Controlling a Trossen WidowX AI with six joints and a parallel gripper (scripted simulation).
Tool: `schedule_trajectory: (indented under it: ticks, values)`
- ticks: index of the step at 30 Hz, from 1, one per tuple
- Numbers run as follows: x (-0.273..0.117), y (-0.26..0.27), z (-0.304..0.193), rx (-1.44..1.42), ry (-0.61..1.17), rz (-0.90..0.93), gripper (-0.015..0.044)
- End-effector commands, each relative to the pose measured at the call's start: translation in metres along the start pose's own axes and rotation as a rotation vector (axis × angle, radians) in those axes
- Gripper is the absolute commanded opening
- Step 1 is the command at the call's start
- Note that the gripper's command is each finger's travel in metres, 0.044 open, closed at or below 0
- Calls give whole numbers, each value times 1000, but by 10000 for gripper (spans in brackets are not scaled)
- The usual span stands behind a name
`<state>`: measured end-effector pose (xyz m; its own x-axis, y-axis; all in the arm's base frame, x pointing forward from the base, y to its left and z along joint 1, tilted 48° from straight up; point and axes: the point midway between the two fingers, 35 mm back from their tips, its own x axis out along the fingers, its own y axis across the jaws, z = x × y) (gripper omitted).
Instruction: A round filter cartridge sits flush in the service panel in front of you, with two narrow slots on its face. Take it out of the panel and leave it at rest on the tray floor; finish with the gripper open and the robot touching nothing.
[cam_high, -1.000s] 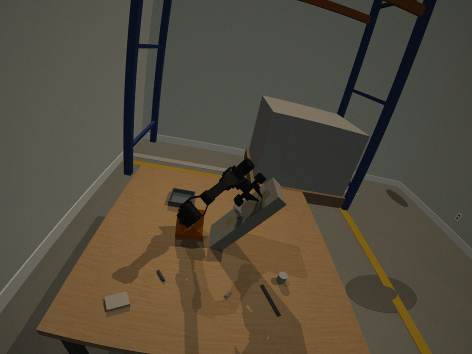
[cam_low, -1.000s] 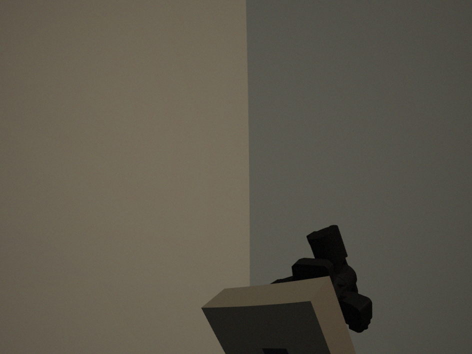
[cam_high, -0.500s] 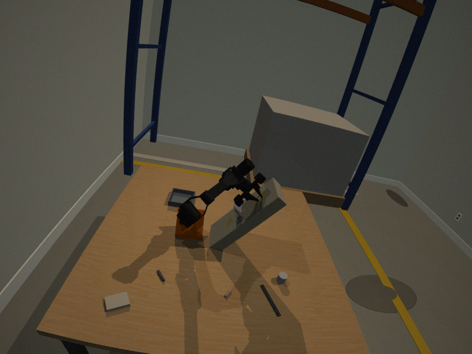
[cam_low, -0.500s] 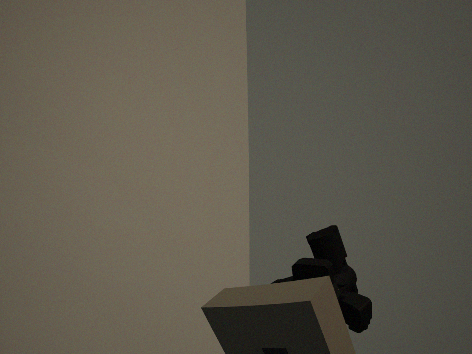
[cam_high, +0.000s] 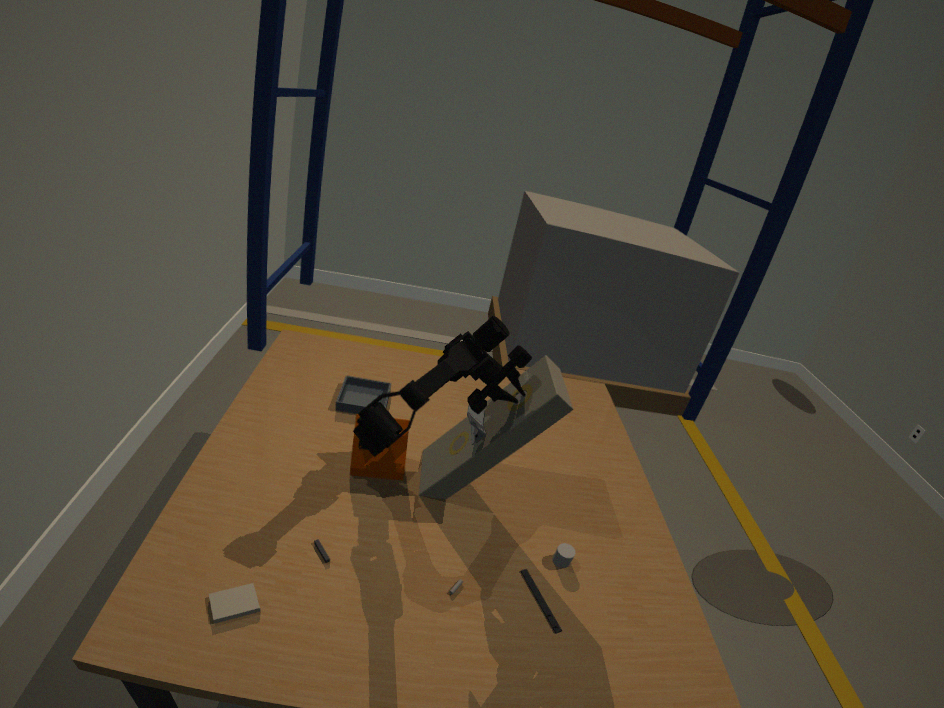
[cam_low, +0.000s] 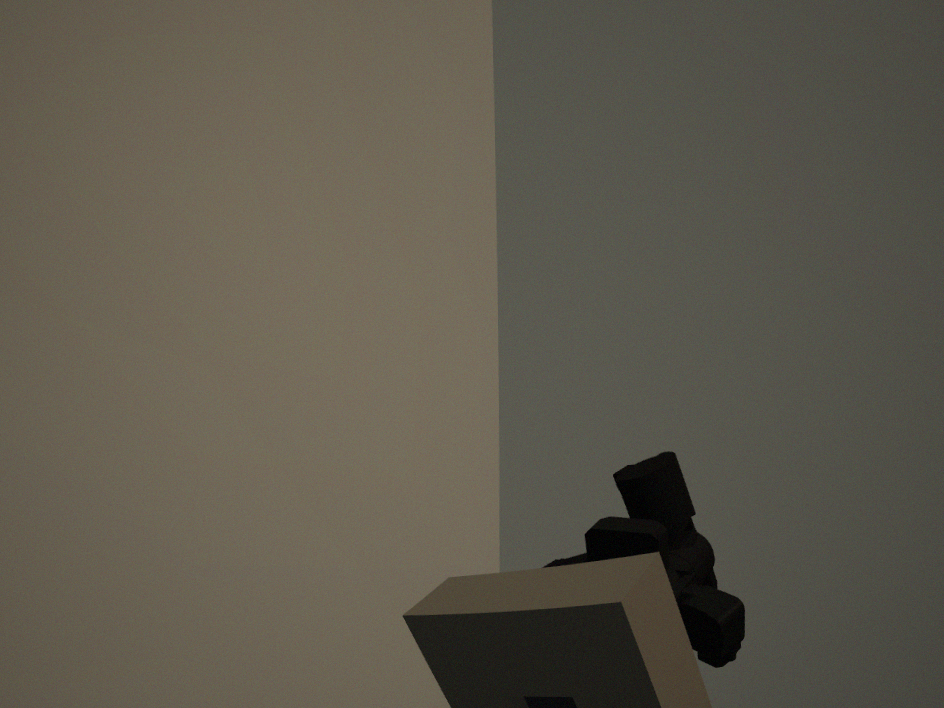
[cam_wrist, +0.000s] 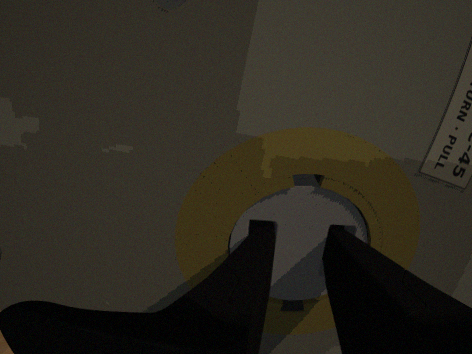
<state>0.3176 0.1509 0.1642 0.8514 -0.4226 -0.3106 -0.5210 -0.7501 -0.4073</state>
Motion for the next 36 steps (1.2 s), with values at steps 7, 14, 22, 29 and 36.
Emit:
schedule_trajectory:
  ticks: [7,14,22,29,36]
  values:
    - [0,-1,1,1,-2,0,7]
    - [11,0,0,112,-8,17,0]
    - [17,1,-1,389,-7,28,0]
    - [18,1,-1,633,-4,30,0]
    - [18,1,-1,878,0,31,0]
